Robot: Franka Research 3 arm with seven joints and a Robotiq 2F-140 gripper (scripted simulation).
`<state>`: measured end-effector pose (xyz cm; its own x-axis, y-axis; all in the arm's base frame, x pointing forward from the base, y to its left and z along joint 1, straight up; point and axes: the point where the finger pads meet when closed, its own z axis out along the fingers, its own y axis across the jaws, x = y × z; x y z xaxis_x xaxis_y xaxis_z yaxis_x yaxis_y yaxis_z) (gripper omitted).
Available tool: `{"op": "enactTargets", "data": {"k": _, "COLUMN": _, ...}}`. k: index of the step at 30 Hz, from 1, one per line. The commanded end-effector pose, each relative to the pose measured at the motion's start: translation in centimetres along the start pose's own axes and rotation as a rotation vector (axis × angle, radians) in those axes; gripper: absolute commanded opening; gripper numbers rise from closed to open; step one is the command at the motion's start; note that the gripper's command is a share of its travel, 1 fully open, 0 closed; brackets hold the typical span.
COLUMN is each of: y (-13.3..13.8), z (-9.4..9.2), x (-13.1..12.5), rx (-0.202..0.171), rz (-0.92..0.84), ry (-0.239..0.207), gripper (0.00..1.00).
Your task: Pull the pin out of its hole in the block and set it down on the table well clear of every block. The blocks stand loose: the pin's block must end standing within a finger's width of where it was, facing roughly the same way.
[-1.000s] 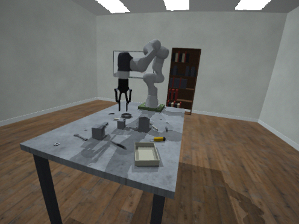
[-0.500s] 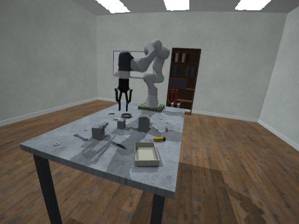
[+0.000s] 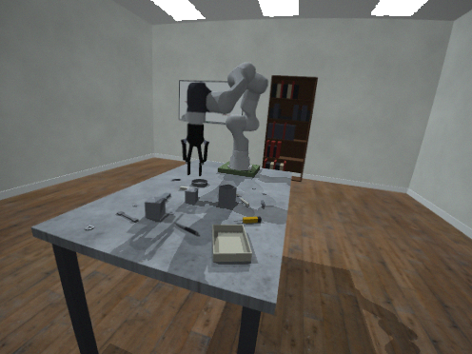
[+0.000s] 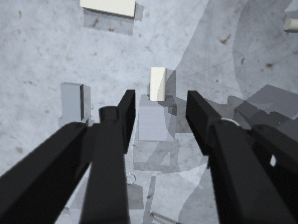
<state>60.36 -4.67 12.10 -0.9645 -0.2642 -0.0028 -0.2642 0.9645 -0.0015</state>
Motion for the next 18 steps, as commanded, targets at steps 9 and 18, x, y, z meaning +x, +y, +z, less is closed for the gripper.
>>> {"op": "enactTargets", "data": {"k": 9, "y": 2.2, "z": 0.3, "x": -0.3, "rx": 0.007, "rz": -0.067, "ry": 0.018, "gripper": 0.39}}
{"op": "enactTargets", "data": {"k": 18, "y": 3.5, "z": -0.1, "x": -0.8, "rx": 0.015, "rz": -0.117, "ry": 0.017, "gripper": 0.39}}
